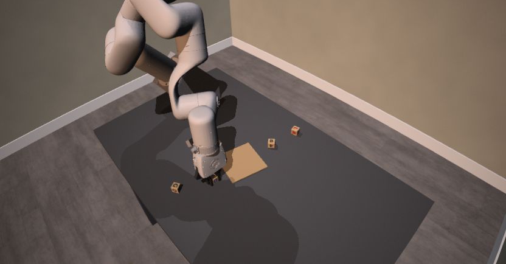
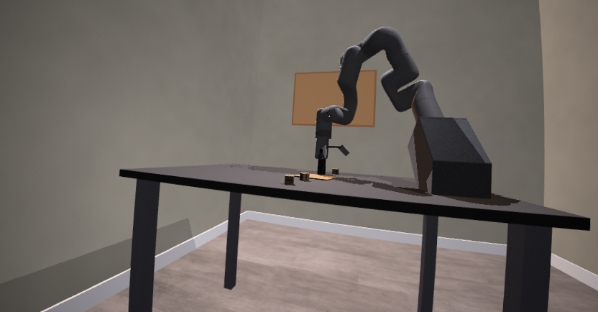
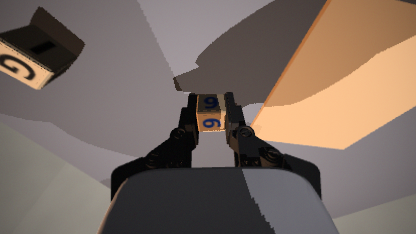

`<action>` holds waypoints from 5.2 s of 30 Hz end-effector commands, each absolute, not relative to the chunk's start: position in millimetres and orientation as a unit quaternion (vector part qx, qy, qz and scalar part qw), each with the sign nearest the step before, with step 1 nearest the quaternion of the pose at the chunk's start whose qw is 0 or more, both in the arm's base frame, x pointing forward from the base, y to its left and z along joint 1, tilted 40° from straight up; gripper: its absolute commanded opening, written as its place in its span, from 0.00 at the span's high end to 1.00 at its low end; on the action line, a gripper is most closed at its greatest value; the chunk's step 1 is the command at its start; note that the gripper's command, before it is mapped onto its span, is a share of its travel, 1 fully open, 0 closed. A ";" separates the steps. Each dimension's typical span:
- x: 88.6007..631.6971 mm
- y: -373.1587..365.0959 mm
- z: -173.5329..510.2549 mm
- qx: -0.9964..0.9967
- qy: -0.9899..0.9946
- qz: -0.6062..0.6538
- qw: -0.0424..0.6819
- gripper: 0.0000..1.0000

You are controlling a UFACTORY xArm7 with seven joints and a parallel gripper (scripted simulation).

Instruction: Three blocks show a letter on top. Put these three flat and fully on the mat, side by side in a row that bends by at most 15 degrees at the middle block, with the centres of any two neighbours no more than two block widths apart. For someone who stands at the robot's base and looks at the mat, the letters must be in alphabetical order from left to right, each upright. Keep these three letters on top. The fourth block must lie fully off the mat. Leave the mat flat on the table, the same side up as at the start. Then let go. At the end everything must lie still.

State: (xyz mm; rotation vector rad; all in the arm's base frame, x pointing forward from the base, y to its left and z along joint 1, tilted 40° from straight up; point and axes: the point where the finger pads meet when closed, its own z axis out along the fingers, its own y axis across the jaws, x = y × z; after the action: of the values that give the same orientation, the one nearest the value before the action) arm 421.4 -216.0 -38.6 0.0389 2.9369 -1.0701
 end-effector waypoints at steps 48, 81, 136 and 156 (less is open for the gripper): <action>422.0 -160.9 26.7 0.012 0.940 -0.342 0.009 0.58; 444.2 -113.6 -3.4 -0.069 0.936 -0.344 -0.016 0.00; 447.5 36.9 -143.0 -0.316 0.885 -0.324 -0.110 0.37; 447.6 30.8 -150.2 -0.315 0.885 -0.324 -0.110 0.37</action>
State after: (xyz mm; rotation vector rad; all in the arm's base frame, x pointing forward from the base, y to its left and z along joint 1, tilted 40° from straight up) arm 446.0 30.1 -149.3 -1.0658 2.9984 -1.0998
